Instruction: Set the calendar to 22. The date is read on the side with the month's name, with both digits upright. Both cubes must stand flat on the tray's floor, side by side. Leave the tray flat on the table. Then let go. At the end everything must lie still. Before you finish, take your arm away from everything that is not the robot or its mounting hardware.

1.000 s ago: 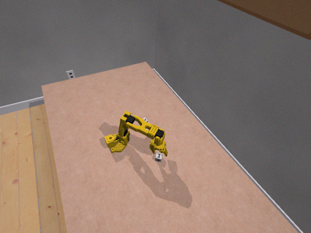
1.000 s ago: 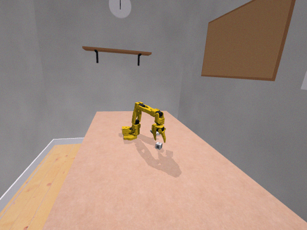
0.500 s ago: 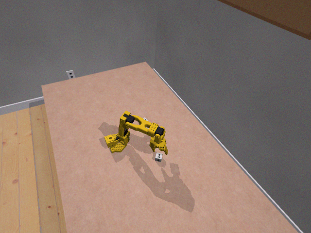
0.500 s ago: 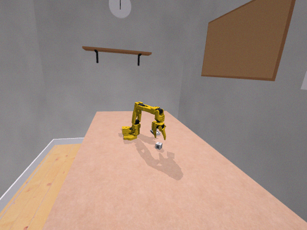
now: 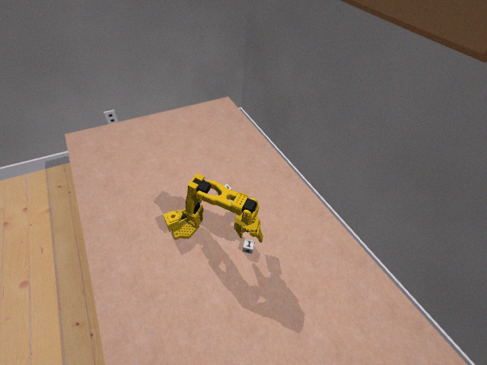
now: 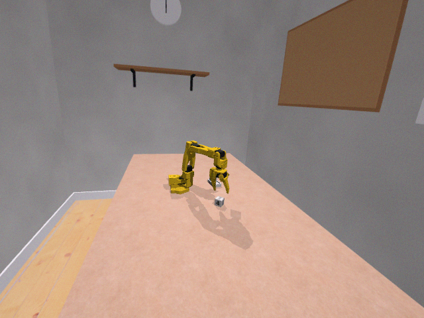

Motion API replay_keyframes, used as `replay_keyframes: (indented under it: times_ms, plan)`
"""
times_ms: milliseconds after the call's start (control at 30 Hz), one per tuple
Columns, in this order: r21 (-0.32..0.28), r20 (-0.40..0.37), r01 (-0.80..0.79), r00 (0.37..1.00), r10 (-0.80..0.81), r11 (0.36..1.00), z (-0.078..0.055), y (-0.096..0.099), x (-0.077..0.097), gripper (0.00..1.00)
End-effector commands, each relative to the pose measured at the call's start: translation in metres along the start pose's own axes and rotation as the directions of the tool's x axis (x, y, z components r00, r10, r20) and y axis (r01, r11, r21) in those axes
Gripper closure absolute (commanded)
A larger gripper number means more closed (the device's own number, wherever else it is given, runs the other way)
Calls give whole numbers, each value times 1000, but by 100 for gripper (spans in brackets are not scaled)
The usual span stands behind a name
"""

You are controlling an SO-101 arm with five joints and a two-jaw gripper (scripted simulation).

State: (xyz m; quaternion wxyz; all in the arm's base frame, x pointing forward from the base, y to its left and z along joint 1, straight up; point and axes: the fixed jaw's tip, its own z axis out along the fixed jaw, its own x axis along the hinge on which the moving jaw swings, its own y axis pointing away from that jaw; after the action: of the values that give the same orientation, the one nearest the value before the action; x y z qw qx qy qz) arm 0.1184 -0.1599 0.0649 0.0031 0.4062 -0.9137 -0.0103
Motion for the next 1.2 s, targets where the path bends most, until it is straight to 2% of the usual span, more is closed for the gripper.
replay_keyframes:
  times_ms: [0,167,367,433,567,700,833,1167]
  plan:
    - [85,-14,-12,1000,13,996,-15,-7,3,64]
    - [155,-27,-10,1000,15,988,-28,-9,3,64]
    - [316,-57,-3,998,22,949,-58,-10,3,65]
    - [316,-57,-3,998,22,949,-58,-10,3,65]
    - [424,-77,6,997,30,906,-79,-8,3,65]
    - [500,-91,13,995,37,866,-95,-5,2,65]
    - [533,-97,17,994,41,846,-102,-3,2,65]
    - [536,-100,22,994,38,844,-102,-3,2,65]
